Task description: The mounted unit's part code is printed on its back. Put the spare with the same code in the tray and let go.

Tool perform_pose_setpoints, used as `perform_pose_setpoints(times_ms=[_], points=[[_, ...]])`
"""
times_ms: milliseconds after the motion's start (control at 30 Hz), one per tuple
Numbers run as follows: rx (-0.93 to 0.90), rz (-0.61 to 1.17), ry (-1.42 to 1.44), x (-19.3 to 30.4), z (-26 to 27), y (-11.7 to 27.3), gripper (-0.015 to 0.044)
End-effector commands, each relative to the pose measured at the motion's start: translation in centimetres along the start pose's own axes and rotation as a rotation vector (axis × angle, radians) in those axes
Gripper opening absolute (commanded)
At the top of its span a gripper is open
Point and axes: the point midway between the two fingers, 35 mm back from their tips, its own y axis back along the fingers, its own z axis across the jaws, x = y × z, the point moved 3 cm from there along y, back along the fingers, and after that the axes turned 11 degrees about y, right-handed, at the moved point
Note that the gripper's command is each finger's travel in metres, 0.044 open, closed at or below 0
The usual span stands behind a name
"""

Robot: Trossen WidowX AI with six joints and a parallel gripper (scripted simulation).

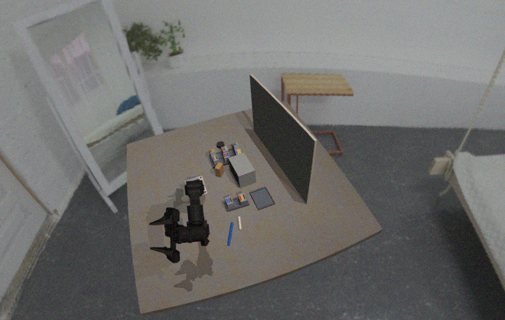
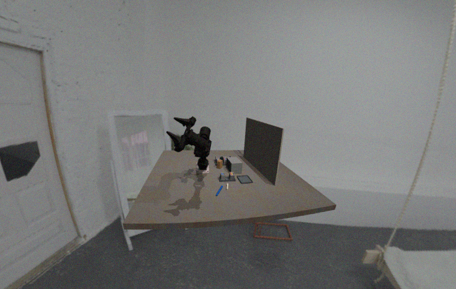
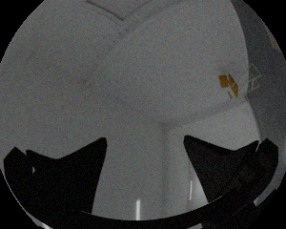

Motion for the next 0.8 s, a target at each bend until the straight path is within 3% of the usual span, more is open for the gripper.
perform_pose_setpoints(times_ms=[0, 367, 767], points=[[0.0, 0.0, 0.0, 0.0, 0.0, 0.0, 0.0426], [0.087, 0.054, 0.083, 1.2, -2.4, 1.2, 0.044], [0.407, 0.354, 0.391, 5.6, -11.0, 9.1, 0.044]])
